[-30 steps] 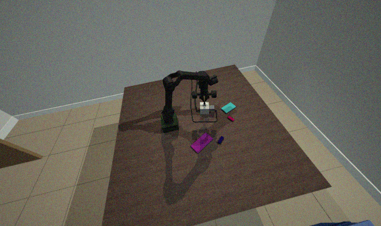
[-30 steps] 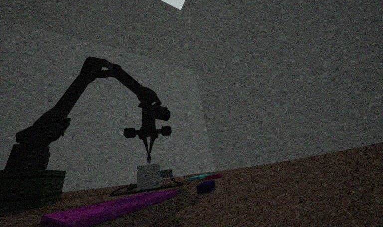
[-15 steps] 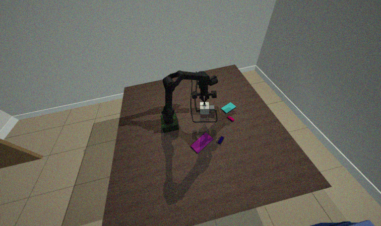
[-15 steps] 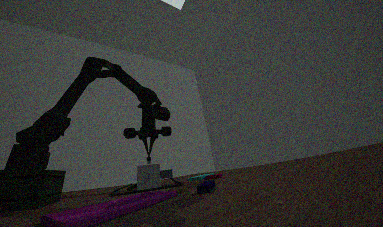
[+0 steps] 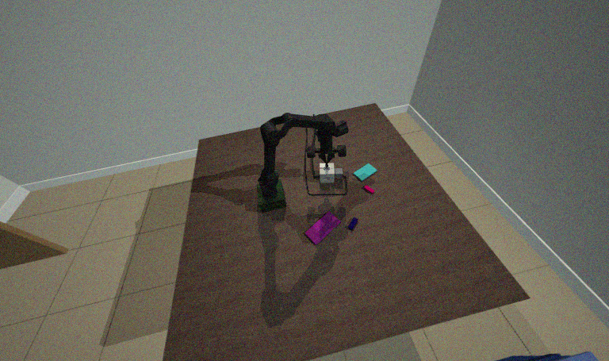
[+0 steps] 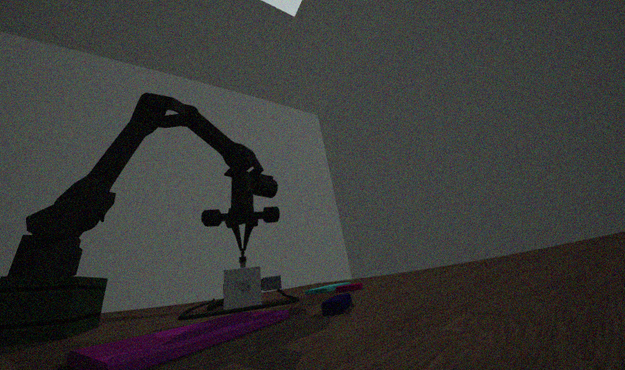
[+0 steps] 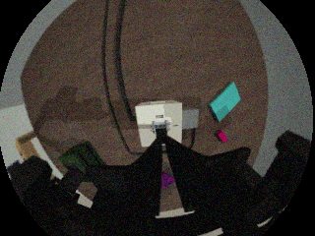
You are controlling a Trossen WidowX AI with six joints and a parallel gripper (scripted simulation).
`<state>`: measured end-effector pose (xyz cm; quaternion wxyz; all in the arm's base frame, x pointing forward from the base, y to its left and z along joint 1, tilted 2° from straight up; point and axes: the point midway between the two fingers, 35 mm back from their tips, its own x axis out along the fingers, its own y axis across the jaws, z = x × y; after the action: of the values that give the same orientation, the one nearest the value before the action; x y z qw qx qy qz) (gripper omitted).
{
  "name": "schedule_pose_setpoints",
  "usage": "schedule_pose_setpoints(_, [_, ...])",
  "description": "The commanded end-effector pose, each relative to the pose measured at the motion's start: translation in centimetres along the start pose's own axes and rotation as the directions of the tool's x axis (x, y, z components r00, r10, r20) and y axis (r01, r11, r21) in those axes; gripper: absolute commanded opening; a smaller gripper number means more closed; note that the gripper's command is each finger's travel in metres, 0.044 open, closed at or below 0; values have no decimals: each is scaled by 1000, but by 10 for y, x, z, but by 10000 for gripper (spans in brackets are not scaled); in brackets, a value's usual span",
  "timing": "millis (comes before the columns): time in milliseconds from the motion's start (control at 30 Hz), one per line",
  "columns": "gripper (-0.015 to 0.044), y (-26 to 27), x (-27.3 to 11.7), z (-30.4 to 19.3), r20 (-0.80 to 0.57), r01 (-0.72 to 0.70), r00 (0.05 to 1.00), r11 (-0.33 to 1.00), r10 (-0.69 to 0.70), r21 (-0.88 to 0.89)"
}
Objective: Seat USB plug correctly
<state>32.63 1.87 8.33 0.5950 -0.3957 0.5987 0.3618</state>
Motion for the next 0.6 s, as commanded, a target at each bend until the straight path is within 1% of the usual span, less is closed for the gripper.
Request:
schedule_pose_setpoints(0, [0,0,1,0,0,0,1000,1000,0,3])
schedule_pose_setpoints(567, [0,0,3,0,0,0,1000,1000,0,3])
